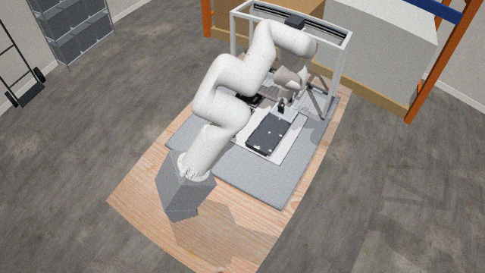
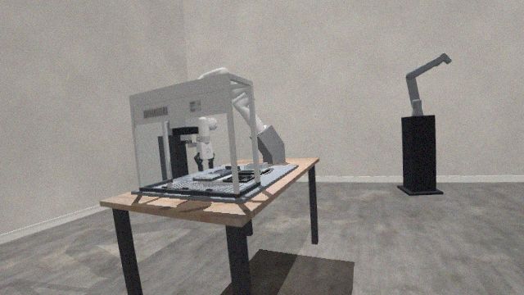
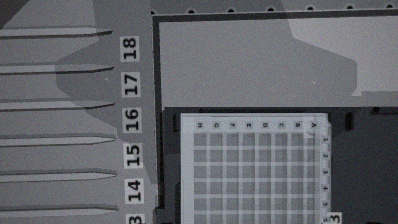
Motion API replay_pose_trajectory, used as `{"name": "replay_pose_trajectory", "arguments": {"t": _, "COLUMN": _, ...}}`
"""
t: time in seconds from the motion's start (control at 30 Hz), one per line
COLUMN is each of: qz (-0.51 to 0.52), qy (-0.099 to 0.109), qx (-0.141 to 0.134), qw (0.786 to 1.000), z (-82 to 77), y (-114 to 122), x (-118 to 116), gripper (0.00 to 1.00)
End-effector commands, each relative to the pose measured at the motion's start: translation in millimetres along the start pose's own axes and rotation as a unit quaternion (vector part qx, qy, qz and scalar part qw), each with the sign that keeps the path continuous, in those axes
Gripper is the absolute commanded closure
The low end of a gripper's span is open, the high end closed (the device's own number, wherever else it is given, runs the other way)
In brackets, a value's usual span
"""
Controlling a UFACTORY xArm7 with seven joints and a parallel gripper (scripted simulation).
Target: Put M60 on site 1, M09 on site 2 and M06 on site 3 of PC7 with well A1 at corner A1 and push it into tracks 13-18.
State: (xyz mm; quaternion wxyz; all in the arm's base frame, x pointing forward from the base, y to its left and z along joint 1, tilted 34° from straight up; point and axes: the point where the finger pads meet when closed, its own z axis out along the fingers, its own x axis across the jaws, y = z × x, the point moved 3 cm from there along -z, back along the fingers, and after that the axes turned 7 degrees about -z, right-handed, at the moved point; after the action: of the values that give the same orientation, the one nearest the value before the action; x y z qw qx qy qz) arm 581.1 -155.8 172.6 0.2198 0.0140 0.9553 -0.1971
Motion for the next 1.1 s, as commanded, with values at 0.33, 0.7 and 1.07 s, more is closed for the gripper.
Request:
{"name": "replay_pose_trajectory", "arguments": {"t": 0.33, "qz": 0.000, "qy": -0.002, "qx": 0.000, "qw": 1.000, "z": -24.5, "y": 0, "x": -1, "gripper": 0.00}}
{"name": "replay_pose_trajectory", "arguments": {"t": 0.7, "qz": 0.000, "qy": -0.002, "qx": 0.000, "qw": 1.000, "z": -39.5, "y": 0, "x": -1, "gripper": 0.00}}
{"name": "replay_pose_trajectory", "arguments": {"t": 1.07, "qz": 0.000, "qy": -0.002, "qx": 0.000, "qw": 1.000, "z": -54.4, "y": 0, "x": -1, "gripper": 0.00}}
